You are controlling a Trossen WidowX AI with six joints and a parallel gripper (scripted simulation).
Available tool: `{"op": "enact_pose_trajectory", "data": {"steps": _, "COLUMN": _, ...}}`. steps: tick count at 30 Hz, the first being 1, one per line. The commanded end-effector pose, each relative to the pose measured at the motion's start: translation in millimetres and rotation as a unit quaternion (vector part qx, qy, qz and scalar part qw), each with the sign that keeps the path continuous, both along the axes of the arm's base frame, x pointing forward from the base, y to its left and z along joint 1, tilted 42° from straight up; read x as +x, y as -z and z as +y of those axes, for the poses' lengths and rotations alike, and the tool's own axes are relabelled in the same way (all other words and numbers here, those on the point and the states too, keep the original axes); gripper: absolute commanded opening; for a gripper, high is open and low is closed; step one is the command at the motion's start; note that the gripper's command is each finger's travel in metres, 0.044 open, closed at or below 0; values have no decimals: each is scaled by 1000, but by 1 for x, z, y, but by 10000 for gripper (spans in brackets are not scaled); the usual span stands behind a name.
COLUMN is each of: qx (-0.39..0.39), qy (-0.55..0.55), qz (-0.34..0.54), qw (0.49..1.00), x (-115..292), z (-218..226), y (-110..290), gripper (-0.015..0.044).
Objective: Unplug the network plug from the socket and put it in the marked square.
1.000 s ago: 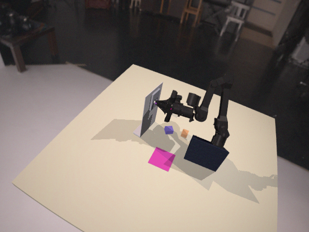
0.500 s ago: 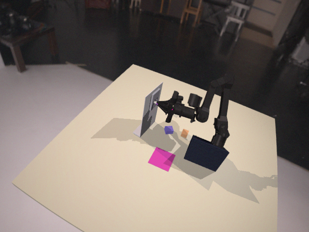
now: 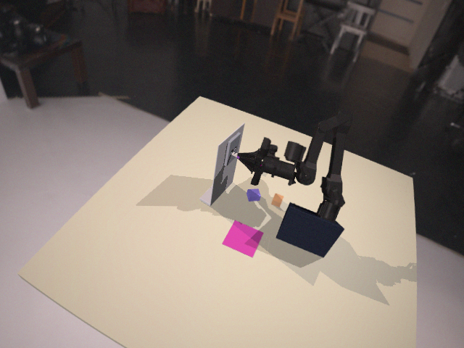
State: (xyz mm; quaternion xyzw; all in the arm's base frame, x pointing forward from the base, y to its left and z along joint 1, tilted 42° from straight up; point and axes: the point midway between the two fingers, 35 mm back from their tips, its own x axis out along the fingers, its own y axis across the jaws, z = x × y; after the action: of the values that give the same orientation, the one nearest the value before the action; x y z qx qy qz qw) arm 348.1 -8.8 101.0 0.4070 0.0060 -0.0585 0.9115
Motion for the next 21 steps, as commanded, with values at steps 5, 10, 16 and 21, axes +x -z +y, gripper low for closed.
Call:
{"op": "enact_pose_trajectory", "data": {"steps": 5, "qx": 2, "qy": 1, "qz": 0, "qw": 1000, "x": -5, "z": 2, "y": 1, "gripper": 0}}
{"op": "enact_pose_trajectory", "data": {"steps": 10, "qx": 2, "qy": 1, "qz": 1, "qw": 1000, "x": -9, "z": 3, "y": 1, "gripper": 0}}
{"op": "enact_pose_trajectory", "data": {"steps": 16, "qx": 3, "qy": 1, "qz": 3, "qw": 1000, "x": -12, "z": 4, "y": 2, "gripper": 0}}
{"op": "enact_pose_trajectory", "data": {"steps": 21, "qx": 3, "qy": 1, "qz": 4, "qw": 1000, "x": -15, "z": 5, "y": 2, "gripper": 0}}
